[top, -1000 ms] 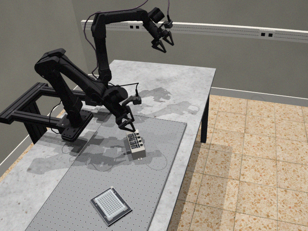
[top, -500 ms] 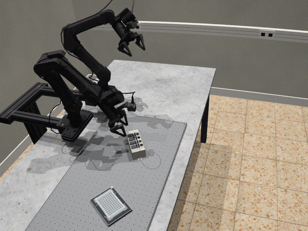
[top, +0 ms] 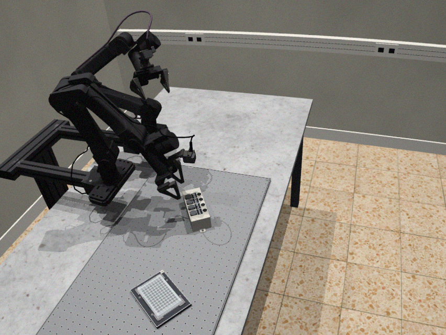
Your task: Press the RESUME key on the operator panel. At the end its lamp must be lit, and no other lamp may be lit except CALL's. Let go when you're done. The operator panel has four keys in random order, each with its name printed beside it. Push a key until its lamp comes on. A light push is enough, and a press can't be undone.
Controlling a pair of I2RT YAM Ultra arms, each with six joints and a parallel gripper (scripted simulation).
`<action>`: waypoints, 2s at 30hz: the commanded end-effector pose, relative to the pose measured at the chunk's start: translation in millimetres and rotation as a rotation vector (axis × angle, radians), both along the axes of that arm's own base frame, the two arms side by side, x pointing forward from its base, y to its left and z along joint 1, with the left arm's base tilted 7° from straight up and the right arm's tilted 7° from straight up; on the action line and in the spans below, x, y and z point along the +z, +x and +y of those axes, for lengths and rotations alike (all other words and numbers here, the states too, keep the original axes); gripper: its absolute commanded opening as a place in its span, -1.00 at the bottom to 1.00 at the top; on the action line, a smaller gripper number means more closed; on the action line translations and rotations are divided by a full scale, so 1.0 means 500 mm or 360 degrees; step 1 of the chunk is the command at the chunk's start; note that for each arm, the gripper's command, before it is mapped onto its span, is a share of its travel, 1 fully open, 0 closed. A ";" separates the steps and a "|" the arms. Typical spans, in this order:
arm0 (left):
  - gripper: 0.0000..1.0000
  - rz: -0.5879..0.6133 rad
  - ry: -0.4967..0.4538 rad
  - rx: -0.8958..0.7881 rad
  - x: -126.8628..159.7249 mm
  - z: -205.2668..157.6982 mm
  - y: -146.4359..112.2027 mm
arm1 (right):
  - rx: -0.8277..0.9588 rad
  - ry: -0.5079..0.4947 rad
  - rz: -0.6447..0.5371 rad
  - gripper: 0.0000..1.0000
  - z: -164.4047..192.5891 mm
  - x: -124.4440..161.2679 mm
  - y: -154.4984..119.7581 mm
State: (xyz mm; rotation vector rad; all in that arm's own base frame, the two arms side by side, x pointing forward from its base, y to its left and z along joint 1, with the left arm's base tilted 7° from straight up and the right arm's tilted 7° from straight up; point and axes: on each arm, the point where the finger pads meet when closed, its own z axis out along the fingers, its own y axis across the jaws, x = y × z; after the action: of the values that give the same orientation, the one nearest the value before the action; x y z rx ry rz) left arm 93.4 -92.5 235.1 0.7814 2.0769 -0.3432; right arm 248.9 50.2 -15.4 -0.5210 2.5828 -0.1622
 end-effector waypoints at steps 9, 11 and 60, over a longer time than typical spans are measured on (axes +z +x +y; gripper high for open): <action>1.00 0.0043 -0.0117 -0.0144 -0.051 -0.025 -0.076 | -0.0074 0.0014 -0.0005 0.32 -0.002 0.004 -0.003; 1.00 0.0071 -0.0110 -0.0109 -0.054 -0.019 -0.070 | -0.0183 0.0042 0.0019 -0.14 -0.005 0.003 0.000; 1.00 0.0310 0.0205 -0.0001 -0.128 0.044 -0.014 | -0.2000 0.0461 0.0497 -1.00 -0.057 -0.033 0.104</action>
State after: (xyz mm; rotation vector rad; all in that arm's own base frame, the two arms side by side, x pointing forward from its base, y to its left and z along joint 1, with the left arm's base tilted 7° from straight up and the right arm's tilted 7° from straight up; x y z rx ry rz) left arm 79.2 -68.7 171.6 0.8549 2.2985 -0.3049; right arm 290.2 20.9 -38.3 1.2786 2.7738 -0.1287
